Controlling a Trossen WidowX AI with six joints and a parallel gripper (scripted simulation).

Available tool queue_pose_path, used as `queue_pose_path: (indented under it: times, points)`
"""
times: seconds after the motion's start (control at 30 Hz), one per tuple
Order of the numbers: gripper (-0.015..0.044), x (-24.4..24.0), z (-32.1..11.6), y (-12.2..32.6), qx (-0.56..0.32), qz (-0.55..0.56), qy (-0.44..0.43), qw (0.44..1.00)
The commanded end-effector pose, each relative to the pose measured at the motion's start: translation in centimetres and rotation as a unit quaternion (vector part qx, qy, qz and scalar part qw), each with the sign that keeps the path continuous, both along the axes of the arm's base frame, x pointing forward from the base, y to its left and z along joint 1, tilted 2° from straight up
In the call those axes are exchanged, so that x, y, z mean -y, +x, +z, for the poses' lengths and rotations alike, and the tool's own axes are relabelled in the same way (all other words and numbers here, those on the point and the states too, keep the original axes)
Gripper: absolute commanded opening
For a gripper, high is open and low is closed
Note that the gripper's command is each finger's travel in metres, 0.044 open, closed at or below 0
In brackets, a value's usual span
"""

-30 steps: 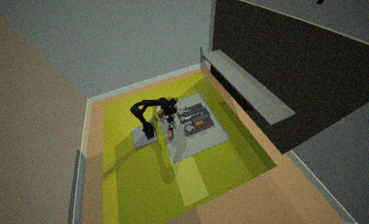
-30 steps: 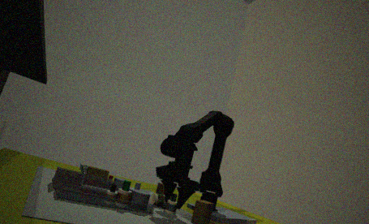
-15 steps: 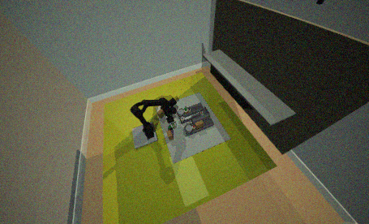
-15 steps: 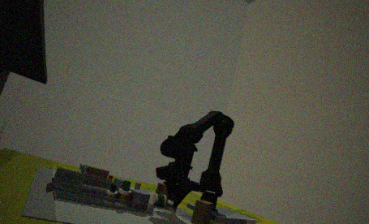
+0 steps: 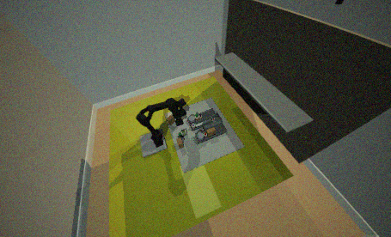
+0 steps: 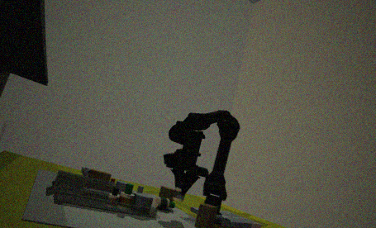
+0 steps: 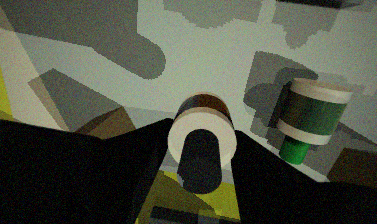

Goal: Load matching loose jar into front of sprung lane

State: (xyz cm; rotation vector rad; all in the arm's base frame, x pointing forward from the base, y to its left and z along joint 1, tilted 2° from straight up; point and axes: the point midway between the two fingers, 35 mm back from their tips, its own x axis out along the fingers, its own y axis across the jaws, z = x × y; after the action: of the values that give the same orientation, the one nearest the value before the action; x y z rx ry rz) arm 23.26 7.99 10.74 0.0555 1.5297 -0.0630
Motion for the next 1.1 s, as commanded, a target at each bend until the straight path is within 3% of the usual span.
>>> queue_pose_path:
  times: [0.0,0.3,1.07]
  points:
    - [0.0000,-0.1,2.4,-0.3,0.002,-0.002,0.000,1.000]
    - [0.0000,-0.1,4.7,-0.8,0.002,-0.002,0.000,1.000]
    - [0.0000,7.5,-0.1,6.4,0.004,0.005,-0.004,1.000]
